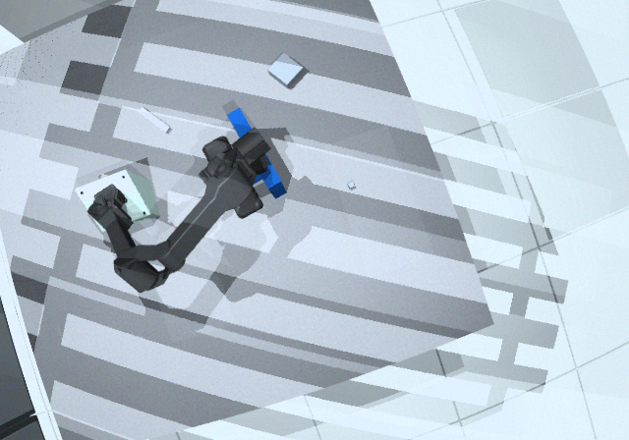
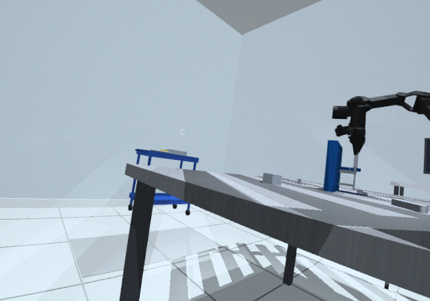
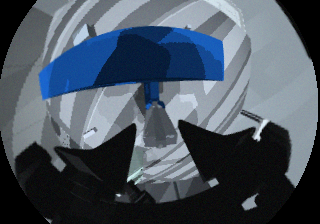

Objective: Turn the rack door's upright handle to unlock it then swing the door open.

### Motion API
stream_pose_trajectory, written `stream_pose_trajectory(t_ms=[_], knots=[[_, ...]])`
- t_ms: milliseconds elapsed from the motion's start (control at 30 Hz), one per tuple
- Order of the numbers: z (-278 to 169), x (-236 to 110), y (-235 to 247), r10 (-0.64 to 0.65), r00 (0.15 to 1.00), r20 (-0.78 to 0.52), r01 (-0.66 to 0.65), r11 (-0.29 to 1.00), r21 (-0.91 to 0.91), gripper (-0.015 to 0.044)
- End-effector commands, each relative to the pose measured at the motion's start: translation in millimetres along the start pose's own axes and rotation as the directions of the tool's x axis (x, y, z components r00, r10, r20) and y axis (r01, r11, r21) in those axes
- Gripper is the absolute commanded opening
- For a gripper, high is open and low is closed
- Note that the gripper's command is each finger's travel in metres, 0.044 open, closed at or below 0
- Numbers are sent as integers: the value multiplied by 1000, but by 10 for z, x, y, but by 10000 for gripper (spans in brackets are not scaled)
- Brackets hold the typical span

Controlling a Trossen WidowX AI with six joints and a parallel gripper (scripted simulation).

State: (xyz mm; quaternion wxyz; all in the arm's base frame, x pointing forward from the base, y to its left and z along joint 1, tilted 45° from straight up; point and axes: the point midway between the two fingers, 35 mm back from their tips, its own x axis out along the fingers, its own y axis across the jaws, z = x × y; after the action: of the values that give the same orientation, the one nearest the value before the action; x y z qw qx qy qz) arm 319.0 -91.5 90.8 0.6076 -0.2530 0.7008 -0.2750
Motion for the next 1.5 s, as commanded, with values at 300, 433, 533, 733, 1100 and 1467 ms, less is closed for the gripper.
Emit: stream_pose_trajectory(t_ms=[300,433,533,733,1100,1467], knots=[[-26,178,-10,-7,1000,-2,7,1000,-4,256],[-26,178,-10,-7,1000,-2,7,1000,-4,151],[-26,178,-10,-7,1000,-2,7,1000,-4,92],[-26,178,-10,-7,1000,-2,7,1000,-4,52],[-26,178,-10,-7,1000,-2,7,1000,28,10],[-26,179,-10,-7,1000,-2,7,846,532,10]])
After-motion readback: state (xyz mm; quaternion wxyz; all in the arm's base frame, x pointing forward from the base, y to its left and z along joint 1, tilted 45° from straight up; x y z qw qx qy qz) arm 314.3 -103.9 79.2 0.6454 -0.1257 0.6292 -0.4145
